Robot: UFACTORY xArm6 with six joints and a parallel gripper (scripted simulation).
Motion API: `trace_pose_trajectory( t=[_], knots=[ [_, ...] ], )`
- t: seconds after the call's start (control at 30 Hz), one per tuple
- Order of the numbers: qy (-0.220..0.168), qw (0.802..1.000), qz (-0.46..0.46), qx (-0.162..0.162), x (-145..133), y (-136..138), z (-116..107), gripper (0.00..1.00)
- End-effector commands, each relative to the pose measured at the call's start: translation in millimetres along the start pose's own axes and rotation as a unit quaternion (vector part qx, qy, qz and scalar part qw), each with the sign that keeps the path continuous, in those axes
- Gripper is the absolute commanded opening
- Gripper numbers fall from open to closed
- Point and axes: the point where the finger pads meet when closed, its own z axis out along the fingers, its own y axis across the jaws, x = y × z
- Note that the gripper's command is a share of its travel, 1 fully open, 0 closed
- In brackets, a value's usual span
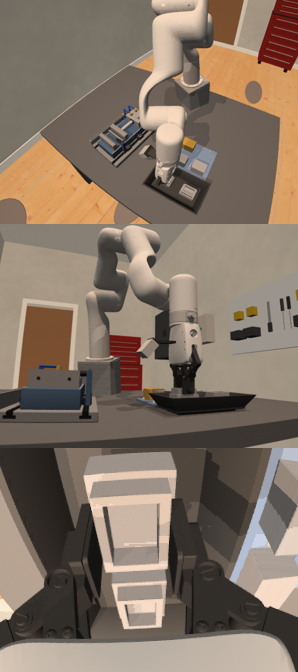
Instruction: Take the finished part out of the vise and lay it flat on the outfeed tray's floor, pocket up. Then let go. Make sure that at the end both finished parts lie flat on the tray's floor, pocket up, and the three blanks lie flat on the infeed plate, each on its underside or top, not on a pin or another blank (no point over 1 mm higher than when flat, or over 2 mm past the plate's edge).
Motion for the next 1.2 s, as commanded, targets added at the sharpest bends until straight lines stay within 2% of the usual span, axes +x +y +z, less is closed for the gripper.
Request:
trace_pose_trajectory(
  t=[0.0,1.17],
  knots=[
    [-0.001,1.000,0.000,0.002,-0.4,-1.7,-0.2,0.00],
    [-0.001,1.000,0.000,0.002,-0.5,-1.9,8.7,0.00]
  ],
)
